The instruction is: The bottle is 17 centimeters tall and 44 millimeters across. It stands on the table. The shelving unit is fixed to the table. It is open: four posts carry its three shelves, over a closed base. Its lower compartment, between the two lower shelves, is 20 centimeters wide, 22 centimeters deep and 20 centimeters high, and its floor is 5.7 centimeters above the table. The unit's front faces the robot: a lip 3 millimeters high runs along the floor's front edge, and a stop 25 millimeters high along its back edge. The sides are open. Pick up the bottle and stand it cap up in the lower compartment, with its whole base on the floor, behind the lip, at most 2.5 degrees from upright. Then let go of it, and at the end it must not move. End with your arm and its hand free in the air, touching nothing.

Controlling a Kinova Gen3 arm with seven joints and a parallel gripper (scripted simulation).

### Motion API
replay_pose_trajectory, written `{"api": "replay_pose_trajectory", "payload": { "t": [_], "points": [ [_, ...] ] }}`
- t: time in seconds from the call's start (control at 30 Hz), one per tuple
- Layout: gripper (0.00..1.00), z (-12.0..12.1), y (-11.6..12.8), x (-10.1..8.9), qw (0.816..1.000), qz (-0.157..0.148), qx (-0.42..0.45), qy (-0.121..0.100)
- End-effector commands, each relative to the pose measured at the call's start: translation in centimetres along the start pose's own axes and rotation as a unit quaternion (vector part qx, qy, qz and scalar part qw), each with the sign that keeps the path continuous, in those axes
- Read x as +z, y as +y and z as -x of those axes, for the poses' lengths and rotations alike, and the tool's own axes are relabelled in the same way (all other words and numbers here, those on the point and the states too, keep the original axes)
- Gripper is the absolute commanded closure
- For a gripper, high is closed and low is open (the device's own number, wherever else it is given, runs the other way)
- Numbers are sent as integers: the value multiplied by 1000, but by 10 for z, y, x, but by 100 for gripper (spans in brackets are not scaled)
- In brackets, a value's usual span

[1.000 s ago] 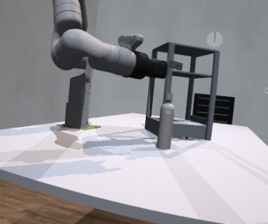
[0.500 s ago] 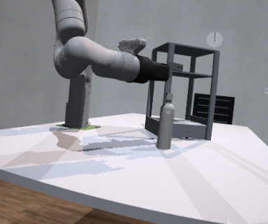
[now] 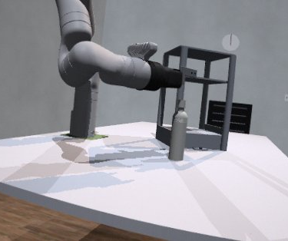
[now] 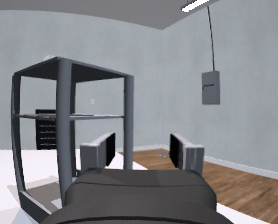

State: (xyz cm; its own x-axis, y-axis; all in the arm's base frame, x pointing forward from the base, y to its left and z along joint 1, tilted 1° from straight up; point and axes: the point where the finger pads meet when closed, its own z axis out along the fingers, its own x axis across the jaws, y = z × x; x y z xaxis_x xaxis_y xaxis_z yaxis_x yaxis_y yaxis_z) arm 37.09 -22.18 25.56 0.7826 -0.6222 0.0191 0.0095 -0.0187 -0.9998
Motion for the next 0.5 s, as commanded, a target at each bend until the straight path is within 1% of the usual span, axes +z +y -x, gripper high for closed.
{"api": "replay_pose_trajectory", "payload": {
  "t": [0.0, 0.47],
  "points": [
    [0, 0, -1, 0, 1000, 0, -1, 0],
    [0, 0, 4, 0, 1000, 1, -1, -2]
  ]
}}
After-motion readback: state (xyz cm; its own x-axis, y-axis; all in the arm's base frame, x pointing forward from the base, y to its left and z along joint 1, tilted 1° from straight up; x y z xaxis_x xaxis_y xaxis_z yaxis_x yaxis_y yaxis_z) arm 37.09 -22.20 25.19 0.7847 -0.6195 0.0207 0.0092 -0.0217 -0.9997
